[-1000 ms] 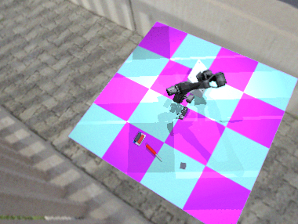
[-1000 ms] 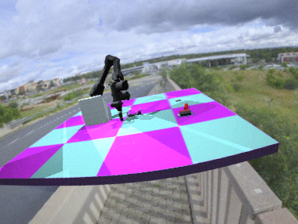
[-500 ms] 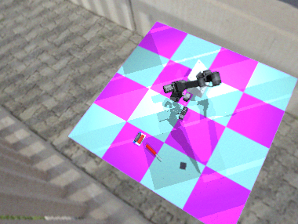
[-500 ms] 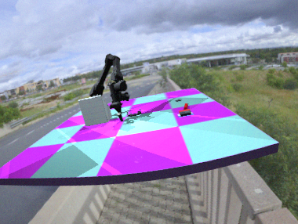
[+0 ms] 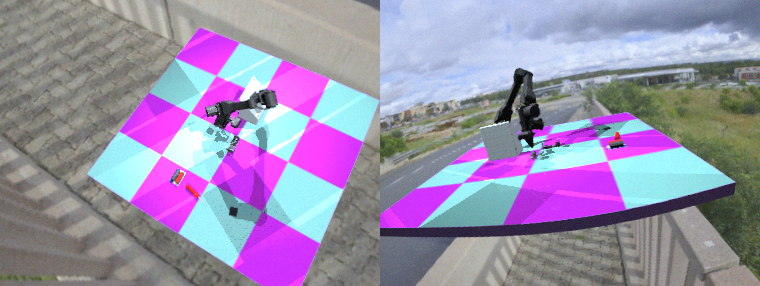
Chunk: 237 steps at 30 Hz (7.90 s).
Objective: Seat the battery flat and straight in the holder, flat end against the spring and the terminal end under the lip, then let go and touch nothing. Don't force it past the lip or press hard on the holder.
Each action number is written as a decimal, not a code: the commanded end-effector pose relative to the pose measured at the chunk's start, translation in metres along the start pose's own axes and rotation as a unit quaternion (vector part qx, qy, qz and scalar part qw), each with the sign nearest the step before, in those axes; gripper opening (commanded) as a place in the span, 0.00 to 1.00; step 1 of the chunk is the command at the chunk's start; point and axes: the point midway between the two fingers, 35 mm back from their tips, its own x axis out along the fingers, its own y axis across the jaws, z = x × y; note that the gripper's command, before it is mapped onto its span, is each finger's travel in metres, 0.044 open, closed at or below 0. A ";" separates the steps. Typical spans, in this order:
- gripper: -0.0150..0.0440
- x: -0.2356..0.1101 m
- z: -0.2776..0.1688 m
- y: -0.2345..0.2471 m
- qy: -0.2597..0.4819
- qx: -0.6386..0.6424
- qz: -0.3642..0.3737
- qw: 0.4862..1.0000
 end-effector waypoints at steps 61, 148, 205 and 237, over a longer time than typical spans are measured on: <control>0.66 -0.010 0.002 -0.026 -0.006 0.700 -0.002 0.714; 0.39 -0.036 0.081 0.111 -0.005 -0.061 -0.013 0.998; 0.39 0.018 0.084 0.105 -0.188 -0.044 -0.028 0.981; 0.39 0.024 0.073 0.110 -0.248 -0.035 -0.030 0.968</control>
